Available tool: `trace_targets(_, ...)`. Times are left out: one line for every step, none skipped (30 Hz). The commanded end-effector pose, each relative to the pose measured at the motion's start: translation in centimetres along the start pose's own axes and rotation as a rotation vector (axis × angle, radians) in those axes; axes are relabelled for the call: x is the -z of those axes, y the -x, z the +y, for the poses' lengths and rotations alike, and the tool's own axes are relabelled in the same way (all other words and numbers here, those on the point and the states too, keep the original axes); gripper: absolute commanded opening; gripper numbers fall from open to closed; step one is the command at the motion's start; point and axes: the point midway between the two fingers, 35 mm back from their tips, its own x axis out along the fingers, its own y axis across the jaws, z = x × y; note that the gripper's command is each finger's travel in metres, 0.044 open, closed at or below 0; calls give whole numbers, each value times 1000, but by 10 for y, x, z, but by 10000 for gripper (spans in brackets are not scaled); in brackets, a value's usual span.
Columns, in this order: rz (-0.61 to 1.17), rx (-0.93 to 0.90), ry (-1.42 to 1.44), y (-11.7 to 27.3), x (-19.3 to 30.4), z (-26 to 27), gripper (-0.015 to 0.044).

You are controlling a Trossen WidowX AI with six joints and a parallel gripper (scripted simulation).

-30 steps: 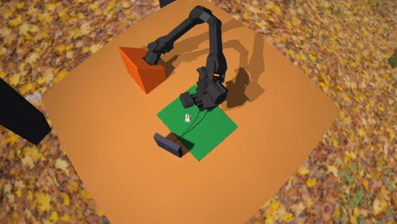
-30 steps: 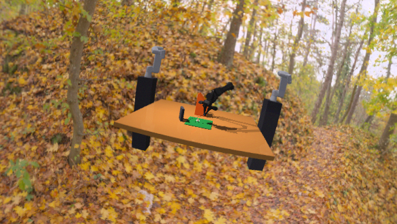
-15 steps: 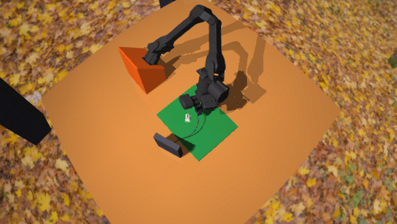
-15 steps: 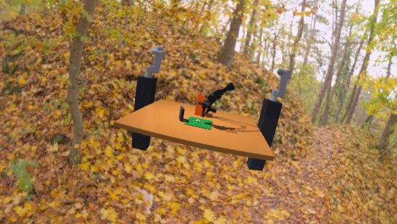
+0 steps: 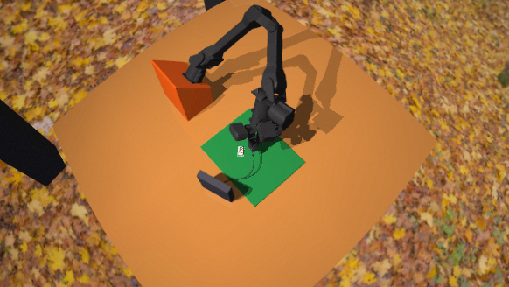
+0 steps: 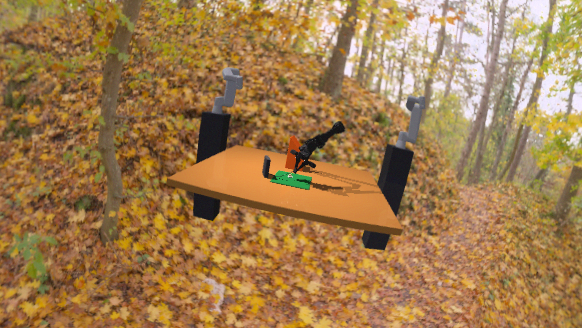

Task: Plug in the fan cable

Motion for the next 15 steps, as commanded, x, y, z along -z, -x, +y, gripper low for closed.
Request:
trace_targets(-34, 25, -5, -3, 0, -2, 0)
trace_targets(-41, 29, -5, -4, 0, -2, 0)
trace_targets(-48, 33, -4, -4, 0, -2, 0)
trace_targets(-55, 37, -4, -5, 0, -2, 0)
trace_targets(-62, 41, -3, -6, 0, -2, 0)
trace_targets(-70, 45, -3, -6, 0, -2, 0)
trace_targets(-77, 49, -2, -7, 0, -2, 0)
trace_targets(-84, 53, -2, -8, 0, -3, 0)
trace_targets(-92, 56, -2, -8, 0, -3, 0)
trace_targets(-99, 60, -1, -9, 0, -3, 0)
trace_targets(-107, 63, -1, -10, 0, -2, 0)
trace_targets(-115, 67, -1, -10, 0, -2, 0)
trace_targets(-122, 70, -1, -11, 0, -2, 0)
trace_targets(-130, 73, -1, -11, -1, -2, 0)
trace_targets(-138, 76, -1, -12, -1, -2, 0)
